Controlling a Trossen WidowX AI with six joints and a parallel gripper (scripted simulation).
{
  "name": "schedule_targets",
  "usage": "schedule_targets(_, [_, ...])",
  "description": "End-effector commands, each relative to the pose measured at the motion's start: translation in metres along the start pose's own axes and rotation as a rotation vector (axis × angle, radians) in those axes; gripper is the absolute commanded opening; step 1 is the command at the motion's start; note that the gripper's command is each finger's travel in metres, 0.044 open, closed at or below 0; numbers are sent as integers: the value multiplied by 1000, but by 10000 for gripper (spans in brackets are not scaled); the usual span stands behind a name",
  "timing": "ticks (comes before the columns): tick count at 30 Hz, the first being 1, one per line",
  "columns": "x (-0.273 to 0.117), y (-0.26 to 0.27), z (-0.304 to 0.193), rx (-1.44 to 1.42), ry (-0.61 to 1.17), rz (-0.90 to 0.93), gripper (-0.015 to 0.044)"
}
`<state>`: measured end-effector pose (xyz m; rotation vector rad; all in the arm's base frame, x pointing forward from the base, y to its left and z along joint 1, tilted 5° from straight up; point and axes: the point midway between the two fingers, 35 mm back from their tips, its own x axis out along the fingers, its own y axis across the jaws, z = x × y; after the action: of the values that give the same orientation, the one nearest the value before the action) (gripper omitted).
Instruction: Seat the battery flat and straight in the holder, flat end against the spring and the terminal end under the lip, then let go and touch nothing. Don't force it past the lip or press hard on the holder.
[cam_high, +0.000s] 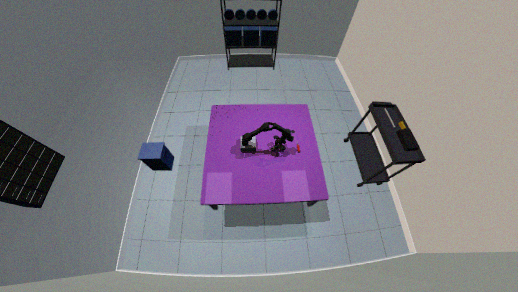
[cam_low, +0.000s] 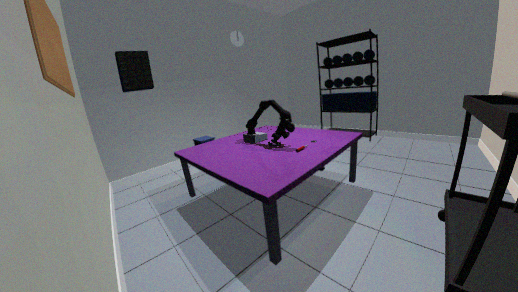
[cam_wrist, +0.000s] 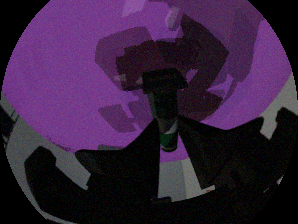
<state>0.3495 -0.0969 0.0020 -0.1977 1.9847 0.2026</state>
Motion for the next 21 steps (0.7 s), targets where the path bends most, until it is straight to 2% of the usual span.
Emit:
schedule_targets(1, [0, 0, 4, -1, -36, 1, 67])
schedule_targets(21, [5, -1, 4, 2, -129, 10, 67])
